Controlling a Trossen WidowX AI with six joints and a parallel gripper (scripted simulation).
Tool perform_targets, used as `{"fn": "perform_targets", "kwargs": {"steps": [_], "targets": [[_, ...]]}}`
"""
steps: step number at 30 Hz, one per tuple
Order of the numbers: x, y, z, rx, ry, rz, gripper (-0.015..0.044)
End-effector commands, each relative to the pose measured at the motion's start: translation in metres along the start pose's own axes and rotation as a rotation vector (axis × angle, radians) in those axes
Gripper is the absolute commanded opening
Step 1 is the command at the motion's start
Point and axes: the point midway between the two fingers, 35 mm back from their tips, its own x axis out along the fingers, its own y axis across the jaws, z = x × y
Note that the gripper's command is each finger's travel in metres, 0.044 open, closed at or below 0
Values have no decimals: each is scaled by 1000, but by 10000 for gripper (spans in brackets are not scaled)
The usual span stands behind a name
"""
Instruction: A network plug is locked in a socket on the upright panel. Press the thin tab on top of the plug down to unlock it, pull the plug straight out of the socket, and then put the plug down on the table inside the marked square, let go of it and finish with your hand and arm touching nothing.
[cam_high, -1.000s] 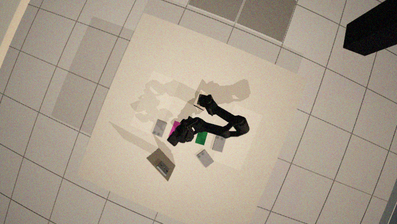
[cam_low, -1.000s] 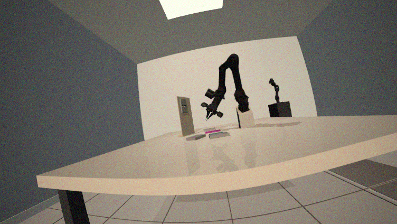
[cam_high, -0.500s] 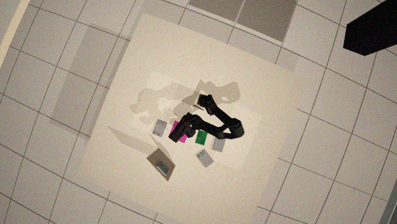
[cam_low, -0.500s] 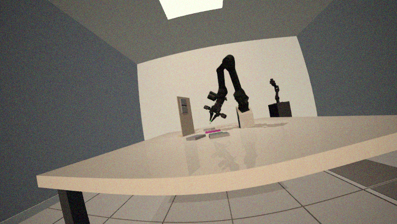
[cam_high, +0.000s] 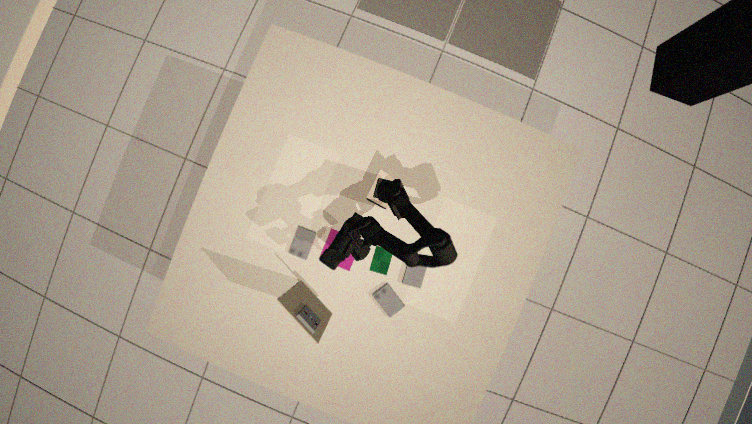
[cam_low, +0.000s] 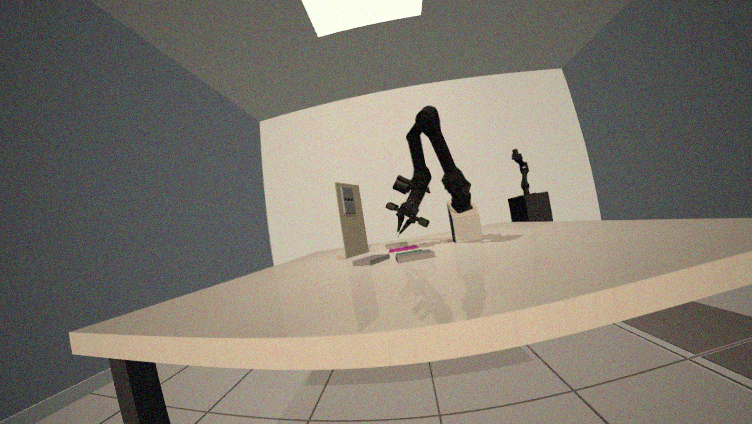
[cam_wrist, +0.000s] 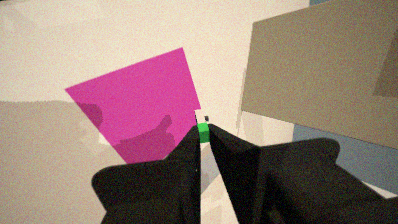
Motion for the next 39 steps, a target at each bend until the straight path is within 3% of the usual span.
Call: {"fn": "perform_targets", "kwargs": {"steps": [1,39], "targets": [[3,4,0,5,4,6,0],[27,21,0,6,5,7,0]]}}
